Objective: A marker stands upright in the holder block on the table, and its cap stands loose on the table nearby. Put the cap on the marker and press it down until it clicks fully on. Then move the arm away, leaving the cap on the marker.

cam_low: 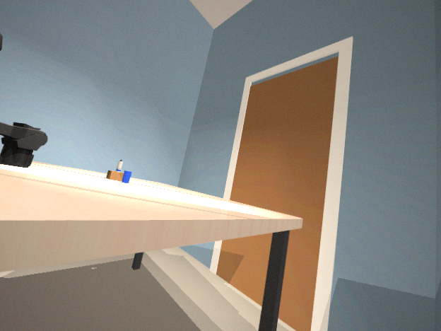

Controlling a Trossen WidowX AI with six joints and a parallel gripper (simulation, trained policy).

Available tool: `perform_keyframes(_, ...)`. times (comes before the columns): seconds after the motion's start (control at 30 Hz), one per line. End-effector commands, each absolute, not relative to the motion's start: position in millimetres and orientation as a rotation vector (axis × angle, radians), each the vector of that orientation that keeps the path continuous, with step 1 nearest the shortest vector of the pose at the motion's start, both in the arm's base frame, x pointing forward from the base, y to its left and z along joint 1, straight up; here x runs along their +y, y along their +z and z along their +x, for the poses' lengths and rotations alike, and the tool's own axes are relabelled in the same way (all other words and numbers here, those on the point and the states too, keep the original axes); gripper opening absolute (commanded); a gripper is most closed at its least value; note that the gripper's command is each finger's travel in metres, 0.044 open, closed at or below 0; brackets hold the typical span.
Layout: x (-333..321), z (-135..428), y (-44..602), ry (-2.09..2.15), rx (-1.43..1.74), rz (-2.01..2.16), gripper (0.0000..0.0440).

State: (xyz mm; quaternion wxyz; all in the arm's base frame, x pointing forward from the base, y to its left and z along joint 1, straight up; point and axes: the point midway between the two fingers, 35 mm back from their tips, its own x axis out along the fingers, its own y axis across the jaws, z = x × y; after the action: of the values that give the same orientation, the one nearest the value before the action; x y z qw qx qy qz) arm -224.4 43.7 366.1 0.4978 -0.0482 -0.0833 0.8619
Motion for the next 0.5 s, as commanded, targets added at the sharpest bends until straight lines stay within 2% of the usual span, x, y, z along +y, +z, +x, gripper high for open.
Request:
perform_keyframes(0.0,45,-222,366,2.082,-0.193,-0.112,0.0375)
perform_keyframes(0.17,52,-211,366,2.061,-0.149,-0.093,0.0252)
perform_keyframes(0.23,55,-206,367,2.052,-0.139,-0.091,0.022)
perform_keyframes(0.47,66,-188,369,2.019,-0.097,-0.083,0.0238)
